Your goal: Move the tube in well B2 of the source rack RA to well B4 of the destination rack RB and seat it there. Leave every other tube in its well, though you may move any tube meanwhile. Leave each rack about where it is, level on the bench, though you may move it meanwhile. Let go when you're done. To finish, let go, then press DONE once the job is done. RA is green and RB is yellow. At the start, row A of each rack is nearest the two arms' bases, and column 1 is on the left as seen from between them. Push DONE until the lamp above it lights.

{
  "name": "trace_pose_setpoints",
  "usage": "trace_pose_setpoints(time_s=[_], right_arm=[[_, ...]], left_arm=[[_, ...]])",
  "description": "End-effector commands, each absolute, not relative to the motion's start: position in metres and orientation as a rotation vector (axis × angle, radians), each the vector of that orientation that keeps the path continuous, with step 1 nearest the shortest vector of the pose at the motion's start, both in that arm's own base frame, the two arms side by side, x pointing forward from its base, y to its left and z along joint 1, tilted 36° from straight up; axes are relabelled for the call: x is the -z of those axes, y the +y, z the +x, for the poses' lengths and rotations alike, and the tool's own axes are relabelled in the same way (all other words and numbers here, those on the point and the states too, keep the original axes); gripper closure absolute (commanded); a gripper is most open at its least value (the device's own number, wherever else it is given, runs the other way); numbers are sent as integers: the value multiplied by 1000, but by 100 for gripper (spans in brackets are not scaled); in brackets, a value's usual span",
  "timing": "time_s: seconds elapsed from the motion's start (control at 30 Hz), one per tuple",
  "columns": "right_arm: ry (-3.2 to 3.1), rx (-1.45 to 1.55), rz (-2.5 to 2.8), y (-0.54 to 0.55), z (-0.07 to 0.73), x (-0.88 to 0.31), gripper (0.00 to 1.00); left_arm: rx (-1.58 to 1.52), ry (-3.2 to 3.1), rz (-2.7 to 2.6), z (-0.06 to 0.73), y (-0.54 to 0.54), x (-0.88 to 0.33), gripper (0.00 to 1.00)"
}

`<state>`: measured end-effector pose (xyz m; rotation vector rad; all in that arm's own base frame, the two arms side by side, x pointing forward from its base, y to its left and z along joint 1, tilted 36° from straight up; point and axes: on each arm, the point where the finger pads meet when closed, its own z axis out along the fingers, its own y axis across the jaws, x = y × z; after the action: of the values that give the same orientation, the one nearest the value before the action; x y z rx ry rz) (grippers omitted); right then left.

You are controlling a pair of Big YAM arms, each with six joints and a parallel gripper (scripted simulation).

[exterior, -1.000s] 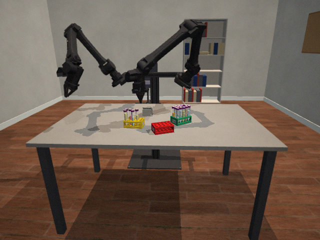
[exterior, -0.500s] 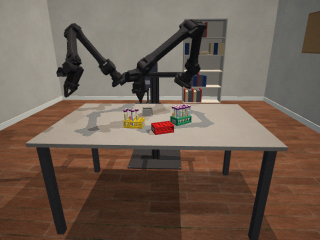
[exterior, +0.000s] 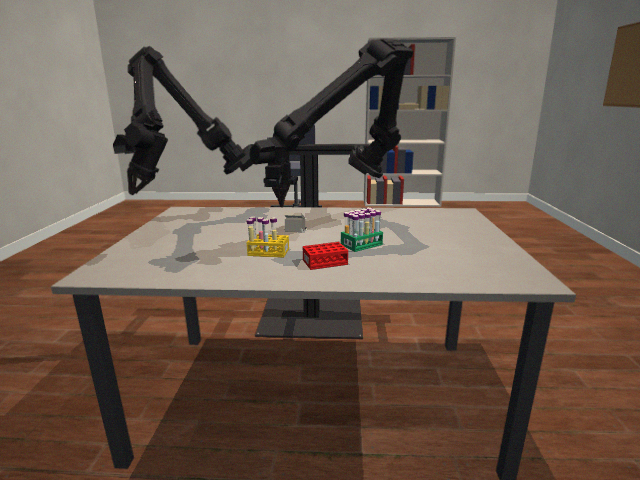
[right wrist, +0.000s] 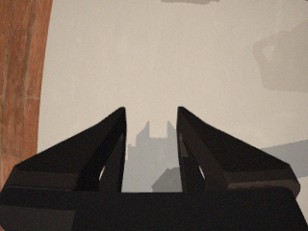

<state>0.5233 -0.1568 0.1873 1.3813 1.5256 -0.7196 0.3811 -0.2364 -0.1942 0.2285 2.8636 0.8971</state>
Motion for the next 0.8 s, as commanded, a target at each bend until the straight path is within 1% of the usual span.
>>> trace_pose_setpoints(time_s=[0.0,0.03,0.17,0.27,0.77], right_arm=[[1505,695,1383,-155,530,-199,70],[1505,695,1383,-155,530,-199,70],[1505,695,1383,-155,530,-199,70],[1505,695,1383,-155,530,-199,70],[1505,695,1383,-155,530,-199,70]], left_arm=[[-909,2871,187,389,-234,200,100],[-929,2870,241,365,-234,204,100],[-873,2853,224,354,-242,196,100],[-865,2848,221,352,-244,193,100],[-863,2854,220,293,-236,200,100]])
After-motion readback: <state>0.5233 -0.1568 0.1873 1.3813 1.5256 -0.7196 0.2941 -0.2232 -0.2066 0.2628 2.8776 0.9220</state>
